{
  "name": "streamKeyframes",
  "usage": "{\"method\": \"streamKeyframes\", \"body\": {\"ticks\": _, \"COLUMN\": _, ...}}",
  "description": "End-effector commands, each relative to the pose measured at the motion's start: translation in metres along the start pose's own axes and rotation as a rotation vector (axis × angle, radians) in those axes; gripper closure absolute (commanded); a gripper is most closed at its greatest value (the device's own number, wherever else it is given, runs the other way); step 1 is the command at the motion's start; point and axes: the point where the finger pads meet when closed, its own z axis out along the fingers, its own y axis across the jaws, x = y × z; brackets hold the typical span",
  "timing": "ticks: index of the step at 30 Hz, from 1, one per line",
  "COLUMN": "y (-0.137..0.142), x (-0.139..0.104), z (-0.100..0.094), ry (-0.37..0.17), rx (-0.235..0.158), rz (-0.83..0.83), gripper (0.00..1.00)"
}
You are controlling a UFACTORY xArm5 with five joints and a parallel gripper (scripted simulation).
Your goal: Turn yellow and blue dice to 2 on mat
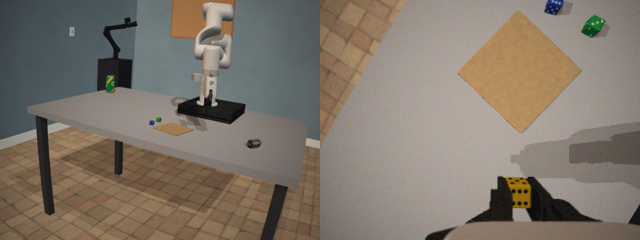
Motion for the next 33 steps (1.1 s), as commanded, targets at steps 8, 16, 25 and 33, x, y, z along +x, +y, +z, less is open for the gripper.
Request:
{"method": "streamKeyframes", "body": {"ticks": 8, "y": -0.012, "x": 0.007, "z": 0.000, "ry": 0.000, "rx": 0.003, "rz": 0.353, "gripper": 0.85}}
{"method": "streamKeyframes", "body": {"ticks": 16, "y": -0.019, "x": 0.011, "z": 0.001, "ry": -0.001, "rx": 0.003, "rz": 0.588, "gripper": 0.85}}
{"method": "streamKeyframes", "body": {"ticks": 25, "y": -0.027, "x": 0.016, "z": 0.002, "ry": -0.001, "rx": 0.004, "rz": 0.843, "gripper": 0.85}}
{"method": "streamKeyframes", "body": {"ticks": 33, "y": -0.034, "x": 0.021, "z": 0.003, "ry": -0.002, "rx": 0.004, "rz": 1.097, "gripper": 0.85}}
